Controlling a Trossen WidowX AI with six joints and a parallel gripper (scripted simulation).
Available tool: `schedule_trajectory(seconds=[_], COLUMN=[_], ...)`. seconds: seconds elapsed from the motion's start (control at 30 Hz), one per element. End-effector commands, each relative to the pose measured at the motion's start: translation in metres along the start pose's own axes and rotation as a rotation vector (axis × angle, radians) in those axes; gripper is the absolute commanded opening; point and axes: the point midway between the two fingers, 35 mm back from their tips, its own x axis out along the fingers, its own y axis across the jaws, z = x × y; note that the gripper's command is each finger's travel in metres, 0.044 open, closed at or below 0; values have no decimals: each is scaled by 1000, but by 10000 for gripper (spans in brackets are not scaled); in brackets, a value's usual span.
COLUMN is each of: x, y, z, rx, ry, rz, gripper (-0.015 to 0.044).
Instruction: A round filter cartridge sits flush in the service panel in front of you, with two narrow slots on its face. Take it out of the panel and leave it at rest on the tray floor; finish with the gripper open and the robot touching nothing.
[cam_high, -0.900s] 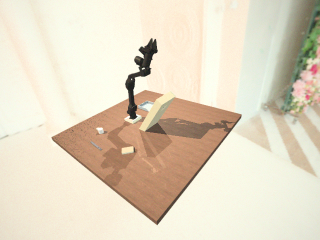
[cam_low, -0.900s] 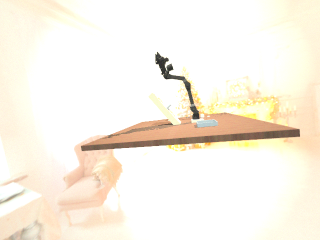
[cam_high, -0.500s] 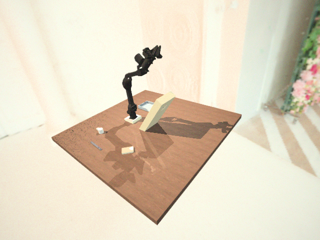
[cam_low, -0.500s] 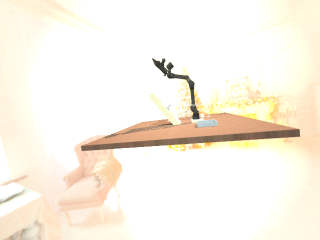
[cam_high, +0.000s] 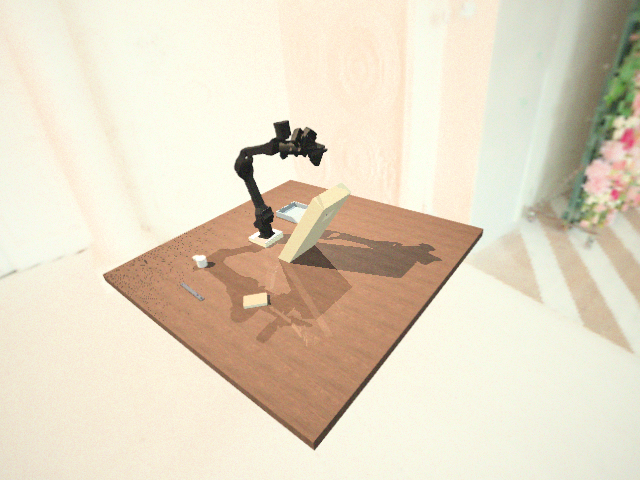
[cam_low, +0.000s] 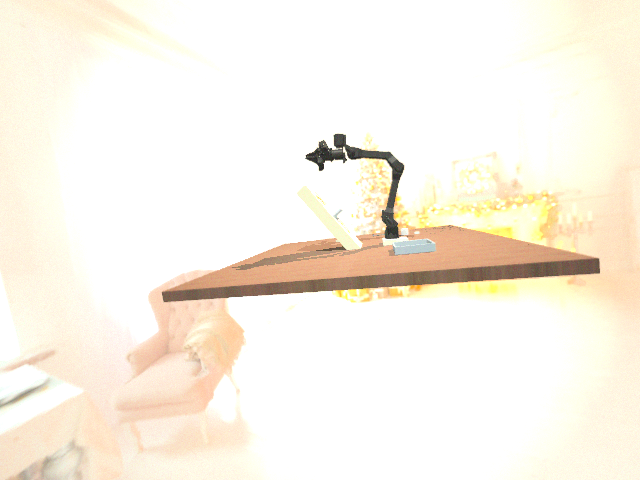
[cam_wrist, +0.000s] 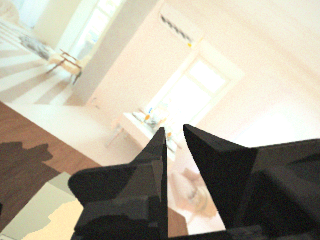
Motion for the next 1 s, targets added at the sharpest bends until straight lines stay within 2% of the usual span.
schedule_trajectory(seconds=[0.0,0.3,0.97], x=[-29,-105,-101], y=[51,125,128], z=[-50,-120,-124], rx=[-239,-627,-631], ry=[195,385,386], rz=[198,606,610], gripper=[90,90,90])
